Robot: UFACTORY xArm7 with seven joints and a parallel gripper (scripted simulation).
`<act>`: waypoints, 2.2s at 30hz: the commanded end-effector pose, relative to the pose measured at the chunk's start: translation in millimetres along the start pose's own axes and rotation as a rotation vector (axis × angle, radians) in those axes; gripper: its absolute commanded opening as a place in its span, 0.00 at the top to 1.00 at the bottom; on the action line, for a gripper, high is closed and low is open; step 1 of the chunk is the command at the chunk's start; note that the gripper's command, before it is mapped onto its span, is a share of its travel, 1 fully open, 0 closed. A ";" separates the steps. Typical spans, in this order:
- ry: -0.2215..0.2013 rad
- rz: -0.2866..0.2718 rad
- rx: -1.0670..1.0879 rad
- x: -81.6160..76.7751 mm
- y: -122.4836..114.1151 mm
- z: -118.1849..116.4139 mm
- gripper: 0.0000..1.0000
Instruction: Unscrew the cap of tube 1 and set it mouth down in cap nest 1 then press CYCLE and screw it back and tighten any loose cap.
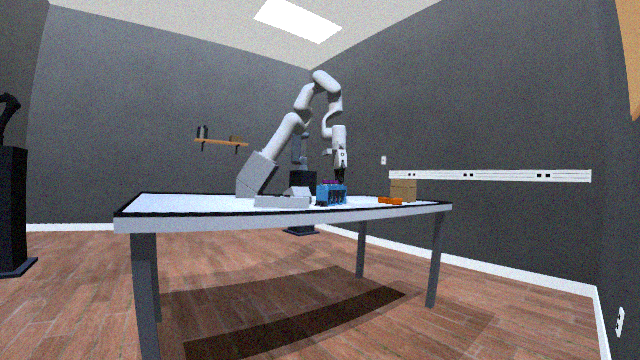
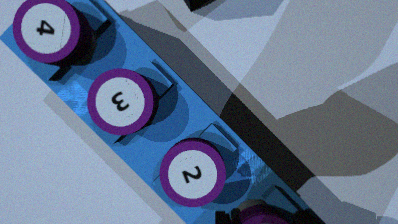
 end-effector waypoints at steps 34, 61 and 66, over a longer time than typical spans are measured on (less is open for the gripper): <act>-0.037 0.036 -0.889 -1.3 -1.8 -1.2 1.00; -0.050 0.023 -1.559 -1.5 -1.8 -1.2 0.54; -0.050 0.023 -1.559 -1.5 -1.8 -1.2 0.54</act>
Point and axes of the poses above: the point where the finger pads meet when closed, its own x axis out along the fingers, its own z axis across the jaws, y = z × x, the point moved 1 cm from there along -x, back along the fingers, and after that the axes turned 6 degrees about x, right-handed, at the moved point
